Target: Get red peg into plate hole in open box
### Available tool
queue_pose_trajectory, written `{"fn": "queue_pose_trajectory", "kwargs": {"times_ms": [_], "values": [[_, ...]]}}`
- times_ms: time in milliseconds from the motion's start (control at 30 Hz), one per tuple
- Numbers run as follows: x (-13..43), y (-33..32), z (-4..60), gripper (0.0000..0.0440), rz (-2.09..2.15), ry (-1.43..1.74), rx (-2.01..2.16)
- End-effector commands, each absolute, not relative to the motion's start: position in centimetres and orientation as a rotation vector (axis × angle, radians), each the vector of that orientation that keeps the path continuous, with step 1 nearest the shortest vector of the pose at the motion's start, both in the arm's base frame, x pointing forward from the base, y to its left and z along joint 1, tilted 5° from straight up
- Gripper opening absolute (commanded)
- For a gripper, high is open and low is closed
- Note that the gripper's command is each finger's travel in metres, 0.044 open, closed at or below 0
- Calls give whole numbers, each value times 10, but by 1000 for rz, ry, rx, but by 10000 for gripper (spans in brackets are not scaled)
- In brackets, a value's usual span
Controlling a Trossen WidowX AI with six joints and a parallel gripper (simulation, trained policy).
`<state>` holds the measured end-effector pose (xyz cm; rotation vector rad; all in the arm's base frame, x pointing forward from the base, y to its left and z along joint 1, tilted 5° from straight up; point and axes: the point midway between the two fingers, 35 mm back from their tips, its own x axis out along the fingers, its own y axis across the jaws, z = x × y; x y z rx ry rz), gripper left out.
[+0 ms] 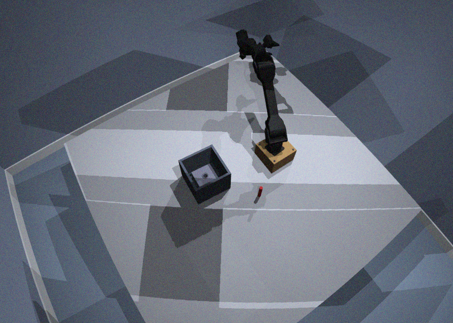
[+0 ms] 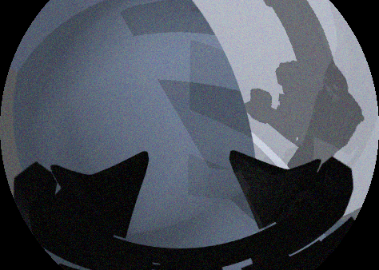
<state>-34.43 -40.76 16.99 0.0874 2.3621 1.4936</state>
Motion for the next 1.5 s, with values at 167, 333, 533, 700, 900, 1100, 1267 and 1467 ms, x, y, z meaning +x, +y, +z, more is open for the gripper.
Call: {"fn": "queue_pose_trajectory", "kwargs": {"times_ms": [167,333,533,700,900,1100,1267,1467], "values": [[-305,-435,197,440,1479,2437,-32],[-252,-466,228,440,1402,2543,-232],[-182,-491,266,439,1303,2636,-503],[-120,-501,296,439,1219,2677,-742],[-47,-500,328,440,1132,2678,-1036],[22,-488,356,440,1061,2633,-1329],[74,-470,376,440,1005,2568,-1564],[130,-442,397,440,931,2464,-1833]]}}
